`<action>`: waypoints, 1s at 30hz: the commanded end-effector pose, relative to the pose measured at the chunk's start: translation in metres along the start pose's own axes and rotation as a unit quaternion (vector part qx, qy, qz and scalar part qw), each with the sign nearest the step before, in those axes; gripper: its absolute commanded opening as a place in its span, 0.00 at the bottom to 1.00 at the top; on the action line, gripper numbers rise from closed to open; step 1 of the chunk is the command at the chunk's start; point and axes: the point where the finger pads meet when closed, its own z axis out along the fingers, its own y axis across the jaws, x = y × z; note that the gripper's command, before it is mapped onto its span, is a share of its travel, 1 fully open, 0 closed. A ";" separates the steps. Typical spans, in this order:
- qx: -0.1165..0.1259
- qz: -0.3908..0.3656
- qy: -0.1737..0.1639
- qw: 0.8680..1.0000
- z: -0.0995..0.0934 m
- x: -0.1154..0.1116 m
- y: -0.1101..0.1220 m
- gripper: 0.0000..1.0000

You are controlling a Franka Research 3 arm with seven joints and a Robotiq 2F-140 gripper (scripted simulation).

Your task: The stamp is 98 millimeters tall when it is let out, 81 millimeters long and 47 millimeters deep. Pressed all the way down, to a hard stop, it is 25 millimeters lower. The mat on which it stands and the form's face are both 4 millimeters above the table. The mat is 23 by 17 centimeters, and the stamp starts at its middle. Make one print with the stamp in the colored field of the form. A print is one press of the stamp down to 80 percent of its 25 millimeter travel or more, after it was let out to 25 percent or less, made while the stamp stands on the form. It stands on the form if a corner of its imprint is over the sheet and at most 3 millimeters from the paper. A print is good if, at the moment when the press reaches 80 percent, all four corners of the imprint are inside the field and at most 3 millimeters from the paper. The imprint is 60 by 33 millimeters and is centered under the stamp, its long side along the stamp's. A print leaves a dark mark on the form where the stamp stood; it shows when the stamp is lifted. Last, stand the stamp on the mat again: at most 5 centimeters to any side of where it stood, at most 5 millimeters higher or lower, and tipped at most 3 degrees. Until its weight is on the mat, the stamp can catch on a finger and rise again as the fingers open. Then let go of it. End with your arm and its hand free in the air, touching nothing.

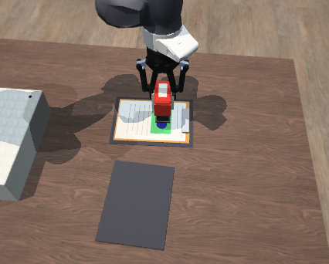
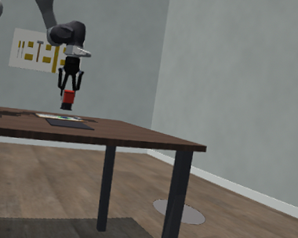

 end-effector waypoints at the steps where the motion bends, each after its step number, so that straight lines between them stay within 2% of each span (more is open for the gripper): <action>1: -0.007 0.009 0.003 1.000 0.001 0.001 0.005 0.18; 4: -0.007 0.010 0.003 1.000 0.001 0.004 0.005 0.18; 5: -0.006 0.012 0.003 1.000 0.001 0.018 0.004 0.18; 7: -0.006 0.026 0.005 1.000 0.000 0.077 0.006 0.18; 10: -0.006 0.055 0.004 0.998 0.002 0.122 0.025 0.18; 17: -0.006 0.064 0.003 0.998 -0.001 0.261 0.063 0.18; 30: -0.006 0.064 0.003 0.998 -0.004 0.273 0.053 0.18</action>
